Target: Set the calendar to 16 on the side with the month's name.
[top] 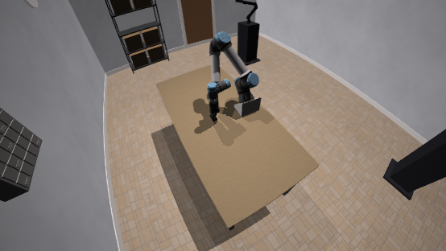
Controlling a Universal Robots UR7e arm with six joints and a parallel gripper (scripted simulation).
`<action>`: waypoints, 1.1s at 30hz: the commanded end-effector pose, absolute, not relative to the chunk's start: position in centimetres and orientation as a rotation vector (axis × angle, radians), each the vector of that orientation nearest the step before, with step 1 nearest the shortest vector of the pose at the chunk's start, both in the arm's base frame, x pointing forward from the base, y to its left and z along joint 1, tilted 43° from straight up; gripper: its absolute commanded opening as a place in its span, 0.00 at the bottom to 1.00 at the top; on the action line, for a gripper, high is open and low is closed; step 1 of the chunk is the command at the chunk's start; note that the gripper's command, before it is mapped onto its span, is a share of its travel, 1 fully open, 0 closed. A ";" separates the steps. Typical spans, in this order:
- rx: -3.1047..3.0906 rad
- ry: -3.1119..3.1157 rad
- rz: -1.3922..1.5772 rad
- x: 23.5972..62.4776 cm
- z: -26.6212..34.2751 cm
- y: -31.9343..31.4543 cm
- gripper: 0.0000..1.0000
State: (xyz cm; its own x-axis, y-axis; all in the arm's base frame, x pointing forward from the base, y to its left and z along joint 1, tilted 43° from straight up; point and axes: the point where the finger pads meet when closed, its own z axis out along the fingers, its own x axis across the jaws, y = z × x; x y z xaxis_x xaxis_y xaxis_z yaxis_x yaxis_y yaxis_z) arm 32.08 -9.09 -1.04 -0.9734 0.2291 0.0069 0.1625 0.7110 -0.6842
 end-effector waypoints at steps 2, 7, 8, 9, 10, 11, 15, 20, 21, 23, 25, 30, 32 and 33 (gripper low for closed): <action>-0.324 -2.822 1.115 32.1 -1.0 -9.1 0.57; -0.324 -2.822 1.115 32.1 -1.1 -9.1 0.57; -0.324 -2.822 1.115 32.1 -1.1 -9.2 0.57; -0.324 -2.822 1.115 32.1 -1.1 -9.2 0.57; -0.324 -2.822 1.115 32.1 -1.1 -9.2 0.57; -0.324 -2.822 1.115 32.1 -1.1 -9.2 0.57; -0.324 -2.822 1.115 32.1 -1.3 -9.3 0.57; -0.324 -2.822 1.115 32.0 -1.5 -9.6 0.57; -0.324 -2.822 1.115 32.0 -1.6 -9.6 0.57; -0.324 -2.822 1.115 32.0 -1.7 -9.7 0.57; -0.324 -2.822 1.115 31.9 -1.9 -9.9 0.57; -0.324 -2.822 1.115 31.9 -2.1 -10.0 0.57; -0.324 -2.822 1.115 31.9 -2.2 -10.2 0.57; -0.324 -2.822 1.115 31.8 -2.3 -10.2 0.57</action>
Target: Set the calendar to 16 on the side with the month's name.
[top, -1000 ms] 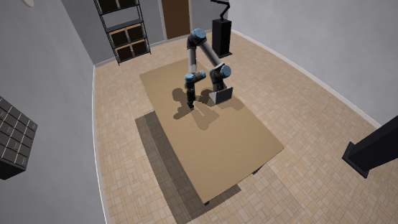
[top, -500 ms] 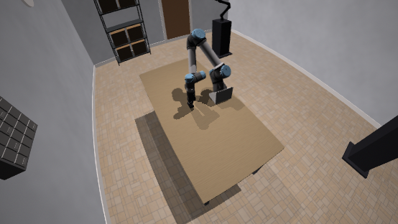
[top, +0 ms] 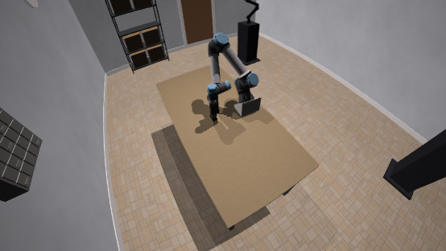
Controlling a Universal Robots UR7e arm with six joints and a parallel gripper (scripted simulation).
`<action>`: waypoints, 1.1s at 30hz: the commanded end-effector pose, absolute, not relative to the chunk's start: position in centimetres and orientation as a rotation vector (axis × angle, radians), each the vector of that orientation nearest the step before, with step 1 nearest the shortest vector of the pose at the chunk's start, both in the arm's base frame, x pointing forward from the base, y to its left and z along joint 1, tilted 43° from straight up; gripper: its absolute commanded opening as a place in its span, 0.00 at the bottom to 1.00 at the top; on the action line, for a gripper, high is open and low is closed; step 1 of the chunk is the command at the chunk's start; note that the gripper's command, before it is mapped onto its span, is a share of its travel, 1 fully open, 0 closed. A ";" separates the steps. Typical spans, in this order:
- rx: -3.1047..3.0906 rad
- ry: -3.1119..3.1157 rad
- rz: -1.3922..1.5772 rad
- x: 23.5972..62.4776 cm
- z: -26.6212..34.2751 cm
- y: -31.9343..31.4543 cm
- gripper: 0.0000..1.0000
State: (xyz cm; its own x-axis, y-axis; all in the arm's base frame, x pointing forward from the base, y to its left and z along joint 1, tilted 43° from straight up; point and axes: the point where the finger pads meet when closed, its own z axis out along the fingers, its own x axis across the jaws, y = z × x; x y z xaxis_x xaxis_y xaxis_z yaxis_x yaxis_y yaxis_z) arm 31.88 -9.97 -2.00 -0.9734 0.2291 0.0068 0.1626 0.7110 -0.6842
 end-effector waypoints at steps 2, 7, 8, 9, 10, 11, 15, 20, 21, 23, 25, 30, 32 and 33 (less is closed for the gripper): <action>-0.324 -2.822 1.115 31.8 -2.4 -10.3 0.57; -0.324 -2.822 1.115 31.8 -2.6 -10.5 0.57; -0.324 -2.822 1.115 31.8 -2.6 -10.6 0.57; -0.324 -2.822 1.115 31.7 -2.7 -10.6 0.57; -0.324 -2.822 1.115 31.7 -2.7 -10.6 0.57; -0.324 -2.822 1.115 31.7 -2.7 -10.6 0.57; -0.324 -2.822 1.115 31.7 -2.7 -10.7 0.57; -0.324 -2.822 1.115 31.7 -2.8 -10.7 0.57; -0.324 -2.822 1.115 31.7 -2.8 -10.7 0.57; -0.324 -2.822 1.115 31.7 -2.8 -10.7 0.57; -0.324 -2.822 1.115 31.7 -2.8 -10.7 0.57; -0.324 -2.822 1.115 31.7 -2.8 -10.7 0.57; -0.324 -2.822 1.115 31.7 -2.8 -10.7 0.57; -0.324 -2.822 1.115 31.7 -2.8 -10.7 0.57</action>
State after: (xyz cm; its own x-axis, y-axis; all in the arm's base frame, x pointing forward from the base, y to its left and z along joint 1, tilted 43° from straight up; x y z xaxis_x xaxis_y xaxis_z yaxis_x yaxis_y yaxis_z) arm 31.70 -10.69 -2.79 -0.9734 0.2291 0.0069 0.1625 0.7110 -0.6842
